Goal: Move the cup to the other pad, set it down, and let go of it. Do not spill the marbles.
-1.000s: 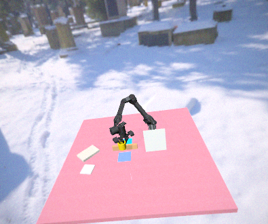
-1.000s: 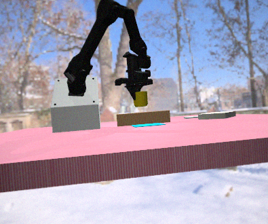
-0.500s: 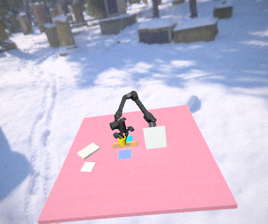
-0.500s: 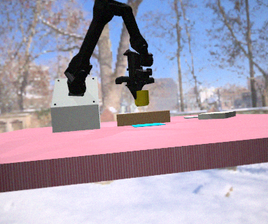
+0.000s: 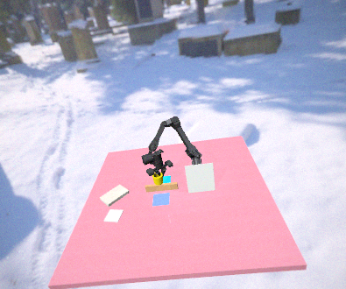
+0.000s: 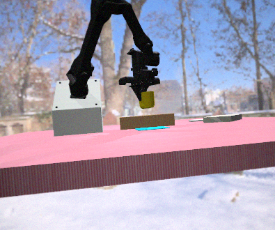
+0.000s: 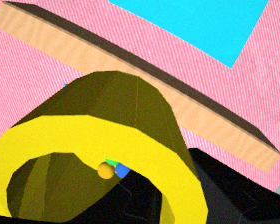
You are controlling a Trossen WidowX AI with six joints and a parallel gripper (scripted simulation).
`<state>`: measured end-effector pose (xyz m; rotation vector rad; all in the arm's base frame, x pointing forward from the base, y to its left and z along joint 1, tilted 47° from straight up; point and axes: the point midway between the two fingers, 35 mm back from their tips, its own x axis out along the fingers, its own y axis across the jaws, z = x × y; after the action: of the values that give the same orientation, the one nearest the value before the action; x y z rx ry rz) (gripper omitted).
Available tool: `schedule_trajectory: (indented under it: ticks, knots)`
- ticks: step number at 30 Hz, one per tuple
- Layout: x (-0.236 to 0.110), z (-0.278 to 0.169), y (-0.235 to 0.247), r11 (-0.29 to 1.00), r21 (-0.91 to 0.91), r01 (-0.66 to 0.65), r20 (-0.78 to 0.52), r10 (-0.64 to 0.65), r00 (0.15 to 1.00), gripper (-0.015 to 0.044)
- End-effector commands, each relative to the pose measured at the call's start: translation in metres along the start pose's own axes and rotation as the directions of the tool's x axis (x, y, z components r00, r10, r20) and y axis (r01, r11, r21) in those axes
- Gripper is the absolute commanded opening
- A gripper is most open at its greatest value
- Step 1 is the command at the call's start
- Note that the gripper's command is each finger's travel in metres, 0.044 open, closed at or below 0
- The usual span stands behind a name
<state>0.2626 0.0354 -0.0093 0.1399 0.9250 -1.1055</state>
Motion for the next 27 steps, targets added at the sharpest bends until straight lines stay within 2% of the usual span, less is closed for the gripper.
schedule_trajectory:
  ticks: [1,27]
  knots:
    - [0.001,0.007,-0.006,1.0,-0.01,0.007,0.005,-0.006,1.0,0.0]
    - [-0.001,0.055,-0.035,1.0,-0.01,0.008,0.007,-0.008,1.0,0.0]
